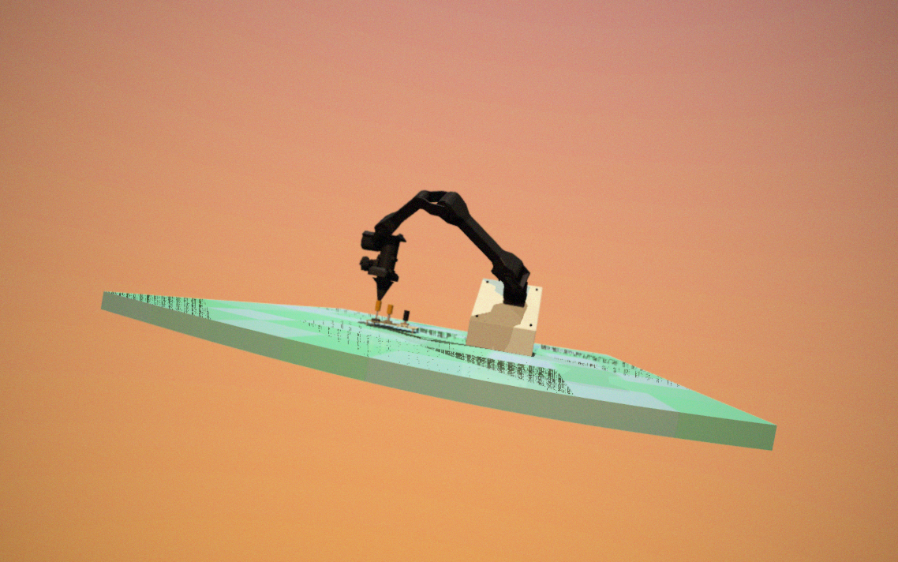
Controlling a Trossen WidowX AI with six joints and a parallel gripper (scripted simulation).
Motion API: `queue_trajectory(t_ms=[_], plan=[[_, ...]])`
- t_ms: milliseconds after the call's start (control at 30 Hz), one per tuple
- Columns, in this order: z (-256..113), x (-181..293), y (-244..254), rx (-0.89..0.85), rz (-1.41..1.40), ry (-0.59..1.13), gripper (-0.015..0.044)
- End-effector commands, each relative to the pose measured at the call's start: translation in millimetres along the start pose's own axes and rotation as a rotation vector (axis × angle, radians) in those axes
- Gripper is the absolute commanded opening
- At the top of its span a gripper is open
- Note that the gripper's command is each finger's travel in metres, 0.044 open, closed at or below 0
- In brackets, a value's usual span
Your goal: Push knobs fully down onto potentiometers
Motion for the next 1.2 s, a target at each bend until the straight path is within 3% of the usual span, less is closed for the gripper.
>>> queue_trajectory(t_ms=[0,1167], plan=[[23.0,-3.2,4.0,0.001,-0.035,0.022,0.0000],[39.2,-2.9,4.0,0.000,-0.035,0.022,0.0000]])
Point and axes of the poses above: the point midway between the two fingers, 35 mm back from their tips, its own z axis out along the fingers, its own y axis across the jaws, x = y × z, the point moved 8 cm from there along -z, back along the fingers
